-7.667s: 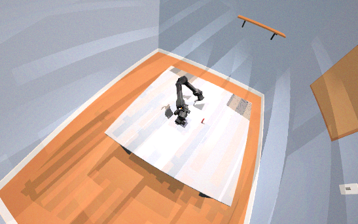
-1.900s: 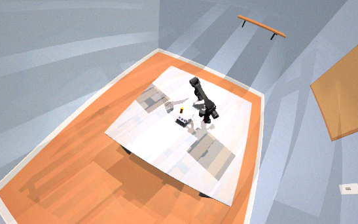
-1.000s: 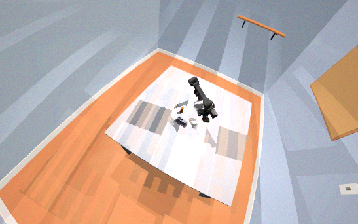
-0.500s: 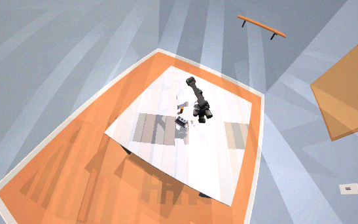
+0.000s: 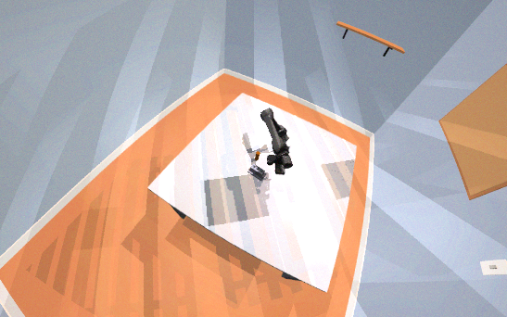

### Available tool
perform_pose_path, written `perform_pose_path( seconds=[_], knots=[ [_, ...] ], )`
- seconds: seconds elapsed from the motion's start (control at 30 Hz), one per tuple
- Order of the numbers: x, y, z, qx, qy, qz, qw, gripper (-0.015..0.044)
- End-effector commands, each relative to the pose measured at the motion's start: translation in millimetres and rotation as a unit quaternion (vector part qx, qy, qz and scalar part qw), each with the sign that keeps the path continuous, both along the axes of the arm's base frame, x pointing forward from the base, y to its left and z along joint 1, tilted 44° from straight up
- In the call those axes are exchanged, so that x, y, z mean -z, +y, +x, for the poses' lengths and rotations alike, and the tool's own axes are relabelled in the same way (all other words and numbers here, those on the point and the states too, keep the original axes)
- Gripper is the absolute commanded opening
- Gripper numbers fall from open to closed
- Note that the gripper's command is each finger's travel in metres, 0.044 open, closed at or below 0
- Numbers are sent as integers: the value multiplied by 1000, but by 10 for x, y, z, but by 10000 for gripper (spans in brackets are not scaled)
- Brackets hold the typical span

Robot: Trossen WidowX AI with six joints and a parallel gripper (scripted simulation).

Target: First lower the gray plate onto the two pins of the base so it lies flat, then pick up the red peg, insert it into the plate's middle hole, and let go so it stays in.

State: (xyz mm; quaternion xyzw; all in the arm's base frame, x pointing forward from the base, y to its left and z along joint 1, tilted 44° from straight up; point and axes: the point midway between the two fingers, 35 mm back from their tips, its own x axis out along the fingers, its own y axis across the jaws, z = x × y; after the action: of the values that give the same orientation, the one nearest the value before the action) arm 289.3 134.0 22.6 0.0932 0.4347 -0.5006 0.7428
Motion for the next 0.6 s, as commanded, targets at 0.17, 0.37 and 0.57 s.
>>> perform_pose_path(
  seconds=[0.17, 0.37, 0.57],
  knots=[
    [-222, -127, 185, -3, -10, 4, 1000, 0],
    [-337, -237, 282, -3, -11, 2, 1000, 0],
    [-454, -356, 364, -2, -13, 0, 1000, 0]
  ],
)
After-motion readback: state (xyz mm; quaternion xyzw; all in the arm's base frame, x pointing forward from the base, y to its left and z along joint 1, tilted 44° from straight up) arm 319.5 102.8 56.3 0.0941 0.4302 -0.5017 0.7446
